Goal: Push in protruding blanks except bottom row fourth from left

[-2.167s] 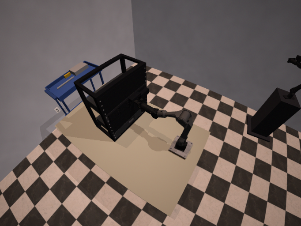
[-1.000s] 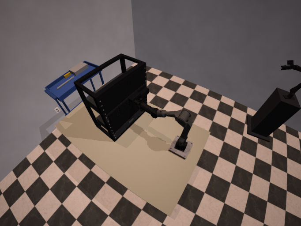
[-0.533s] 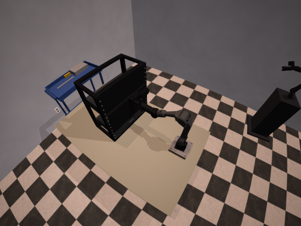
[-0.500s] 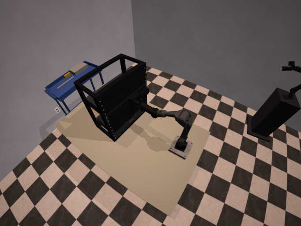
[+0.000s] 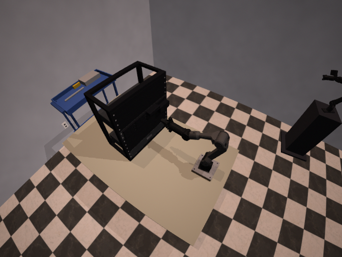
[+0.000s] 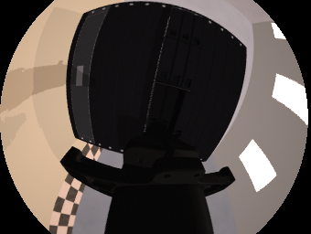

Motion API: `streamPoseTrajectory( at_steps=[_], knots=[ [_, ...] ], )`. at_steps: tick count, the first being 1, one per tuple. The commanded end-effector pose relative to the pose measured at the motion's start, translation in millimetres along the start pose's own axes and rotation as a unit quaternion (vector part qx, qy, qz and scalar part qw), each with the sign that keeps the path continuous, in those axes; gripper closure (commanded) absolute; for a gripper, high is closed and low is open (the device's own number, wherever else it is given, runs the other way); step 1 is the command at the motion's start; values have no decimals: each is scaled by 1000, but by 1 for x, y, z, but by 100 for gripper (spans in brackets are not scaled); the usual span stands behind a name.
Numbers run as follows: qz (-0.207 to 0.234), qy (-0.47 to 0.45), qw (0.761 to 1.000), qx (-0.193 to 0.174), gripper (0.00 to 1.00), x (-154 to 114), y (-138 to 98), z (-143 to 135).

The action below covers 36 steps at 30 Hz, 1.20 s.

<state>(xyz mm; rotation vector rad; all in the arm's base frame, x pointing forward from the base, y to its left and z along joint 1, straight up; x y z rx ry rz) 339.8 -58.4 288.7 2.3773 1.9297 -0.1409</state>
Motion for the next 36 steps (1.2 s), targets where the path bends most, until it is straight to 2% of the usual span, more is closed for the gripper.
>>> streamPoseTrajectory(
  at_steps=[1,8,12,14,18,23,26,29,31,34,36],
  knots=[
    [0,0,1000,0,100,0,-11,0],
    [0,0,1000,0,100,0,-19,-2],
    [0,0,1000,0,100,-2,-21,-24],
    [0,0,1000,0,100,-2,-21,-24],
    [0,0,1000,0,100,-5,-23,-53],
    [0,0,1000,0,100,-5,-22,-58],
    [0,0,1000,0,100,-5,-8,-58],
    [0,0,1000,0,100,-5,18,-58],
    [0,0,1000,0,100,-5,18,-58],
    [0,0,1000,0,100,-5,39,-58],
    [0,0,1000,0,100,-5,43,-58]
  ],
)
Point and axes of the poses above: the point where the finger pads meet when closed, its own y axis out along the fingers, its own z axis across the jaws, x = y × z, the point moved 6 cm from there along -y, back along the fingers, and after that the axes turned 7 degrees about -y, right-handed, at the moved point
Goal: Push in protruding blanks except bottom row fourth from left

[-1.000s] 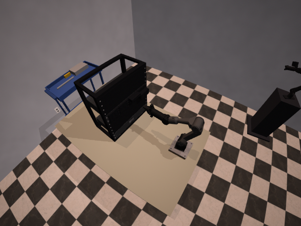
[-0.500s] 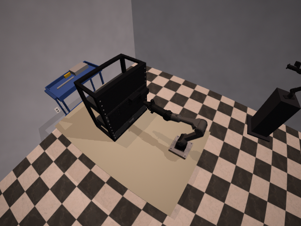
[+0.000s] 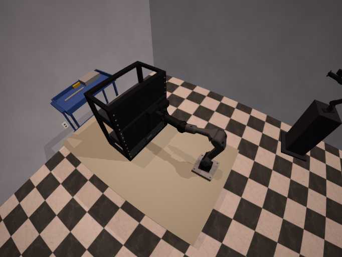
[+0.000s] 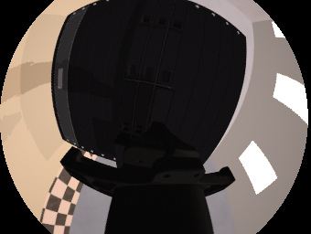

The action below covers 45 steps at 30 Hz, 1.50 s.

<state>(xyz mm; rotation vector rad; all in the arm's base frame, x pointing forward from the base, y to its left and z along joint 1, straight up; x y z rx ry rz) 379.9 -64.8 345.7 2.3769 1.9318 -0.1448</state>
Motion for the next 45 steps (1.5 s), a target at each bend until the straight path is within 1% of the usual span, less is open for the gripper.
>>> streamPoseTrajectory(
  at_steps=[1,39,45],
  knots=[
    [1,0,1000,-1,100,-1,3,-1],
    [1,0,1000,-1,100,-1,4,-2],
    [1,0,1000,-1,100,-1,12,-1]
  ],
)
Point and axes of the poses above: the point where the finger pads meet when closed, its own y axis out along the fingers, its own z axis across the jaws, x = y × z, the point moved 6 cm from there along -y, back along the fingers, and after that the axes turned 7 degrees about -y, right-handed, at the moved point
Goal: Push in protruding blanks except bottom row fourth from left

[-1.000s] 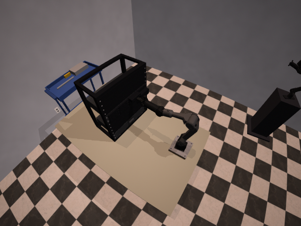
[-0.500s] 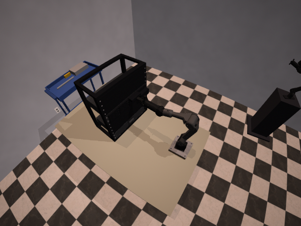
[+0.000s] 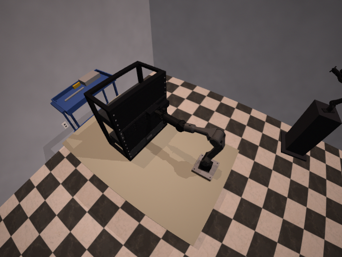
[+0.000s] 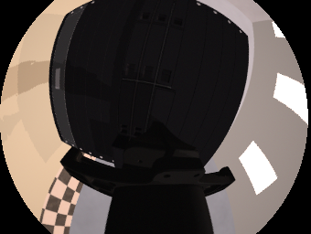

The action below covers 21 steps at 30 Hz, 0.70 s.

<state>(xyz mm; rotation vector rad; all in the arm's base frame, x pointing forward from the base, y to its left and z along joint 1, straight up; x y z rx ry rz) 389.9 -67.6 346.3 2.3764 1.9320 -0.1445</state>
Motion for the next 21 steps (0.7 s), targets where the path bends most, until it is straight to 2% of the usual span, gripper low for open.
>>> streamPoseTrajectory(
  at_steps=[1,21],
  knots=[
    [1,0,1000,-1,100,-1,1,-1],
    [1,0,1000,-1,100,-1,14,-1]
  ],
)
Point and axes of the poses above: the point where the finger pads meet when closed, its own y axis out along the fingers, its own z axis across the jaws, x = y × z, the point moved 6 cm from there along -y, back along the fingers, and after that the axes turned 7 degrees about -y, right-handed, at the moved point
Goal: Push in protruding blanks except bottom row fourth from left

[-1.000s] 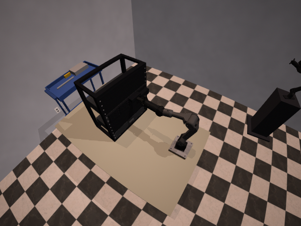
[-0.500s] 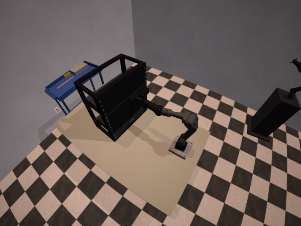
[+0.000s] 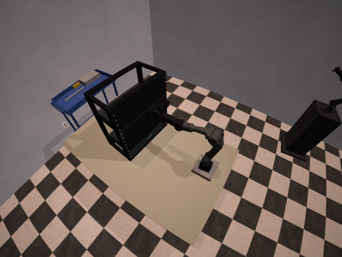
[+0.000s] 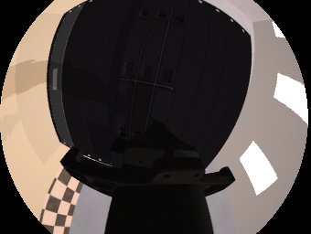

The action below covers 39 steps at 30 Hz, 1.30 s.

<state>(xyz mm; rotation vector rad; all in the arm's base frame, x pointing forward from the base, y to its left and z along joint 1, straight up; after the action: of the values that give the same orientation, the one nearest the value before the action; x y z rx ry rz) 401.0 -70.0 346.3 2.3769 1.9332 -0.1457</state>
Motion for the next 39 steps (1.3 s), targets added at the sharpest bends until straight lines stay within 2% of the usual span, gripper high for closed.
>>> streamPoseTrajectory(
  at_steps=[1,16,39],
  knots=[
    [1,0,1000,-2,100,-1,2,-1],
    [1,0,1000,-2,100,-1,12,-1],
    [1,0,1000,-2,100,-1,15,-2]
  ],
)
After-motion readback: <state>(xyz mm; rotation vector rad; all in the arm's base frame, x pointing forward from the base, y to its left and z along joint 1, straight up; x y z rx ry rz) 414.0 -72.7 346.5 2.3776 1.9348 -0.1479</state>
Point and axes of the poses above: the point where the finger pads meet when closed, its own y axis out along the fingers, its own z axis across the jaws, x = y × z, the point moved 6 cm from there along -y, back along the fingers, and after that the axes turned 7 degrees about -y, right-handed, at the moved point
